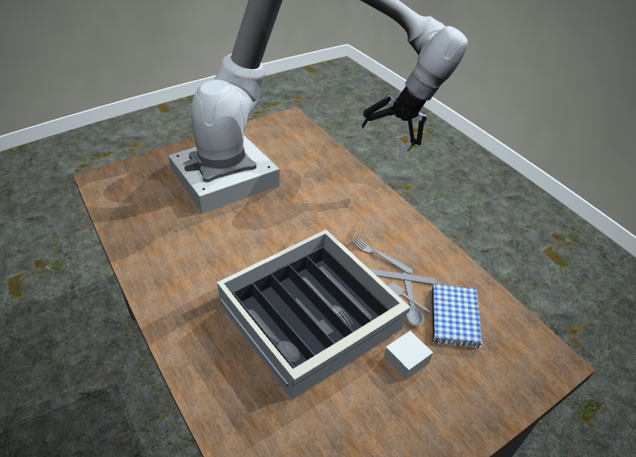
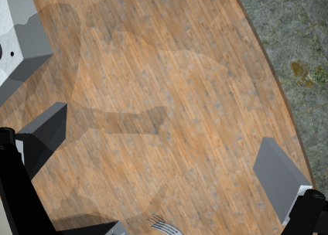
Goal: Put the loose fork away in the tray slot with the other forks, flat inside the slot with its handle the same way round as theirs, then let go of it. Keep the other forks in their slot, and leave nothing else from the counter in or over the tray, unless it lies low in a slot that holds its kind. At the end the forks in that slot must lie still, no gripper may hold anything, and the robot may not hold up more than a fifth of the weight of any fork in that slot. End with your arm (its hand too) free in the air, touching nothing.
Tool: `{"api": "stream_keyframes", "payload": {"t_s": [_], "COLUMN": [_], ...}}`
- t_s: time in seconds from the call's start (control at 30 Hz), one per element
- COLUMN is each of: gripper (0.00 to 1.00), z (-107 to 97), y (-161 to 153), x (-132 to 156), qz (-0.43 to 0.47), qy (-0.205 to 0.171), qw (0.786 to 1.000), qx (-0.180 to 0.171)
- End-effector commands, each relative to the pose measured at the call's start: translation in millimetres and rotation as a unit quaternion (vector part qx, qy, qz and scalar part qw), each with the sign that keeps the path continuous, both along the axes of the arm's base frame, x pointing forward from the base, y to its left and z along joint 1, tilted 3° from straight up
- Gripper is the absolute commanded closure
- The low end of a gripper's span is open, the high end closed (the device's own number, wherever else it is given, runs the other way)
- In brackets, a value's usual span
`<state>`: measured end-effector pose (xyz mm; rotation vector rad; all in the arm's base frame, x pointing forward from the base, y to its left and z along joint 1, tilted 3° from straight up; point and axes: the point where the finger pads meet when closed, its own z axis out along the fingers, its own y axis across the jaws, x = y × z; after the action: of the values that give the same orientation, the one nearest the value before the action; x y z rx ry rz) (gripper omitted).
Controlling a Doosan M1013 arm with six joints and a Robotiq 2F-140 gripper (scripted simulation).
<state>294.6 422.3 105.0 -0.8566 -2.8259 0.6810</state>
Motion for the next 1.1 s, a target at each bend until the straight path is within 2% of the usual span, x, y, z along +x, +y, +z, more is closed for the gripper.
{"api": "stream_keyframes", "payload": {"t_s": [0.0,0.6,0.73,0.8,0.87,0.9,0.93,0.97,1.0,1.07], "gripper": [0.0,0.0,0.0,0.0,0.0,0.0,0.0,0.0,0.0,0.0], "z": [0.1,0.0,-2.5,-5.1,-8.2,-8.2,-9.7,-9.7,-11.1,-11.1], "y": [0.0,-0.2,-4.5,-10.1,-19.2,-19.2,-25.2,-25.2,-32.2,-32.2], "x": [0.0,0.8,18.5,38.7,66.2,66.2,82.2,82.2,99.2,99.2], "qz": [0.0,-0.003,-0.068,-0.141,-0.225,-0.24,-0.285,-0.297,-0.343,-0.356], "qy": [0.0,-0.001,-0.026,-0.054,-0.082,-0.088,-0.101,-0.106,-0.119,-0.124], "qw": [1.0,1.0,0.997,0.989,0.971,0.967,0.953,0.949,0.932,0.926], "qx": [0.0,0.0,0.001,0.001,0.0,0.0,-0.001,-0.001,-0.002,-0.002]}}
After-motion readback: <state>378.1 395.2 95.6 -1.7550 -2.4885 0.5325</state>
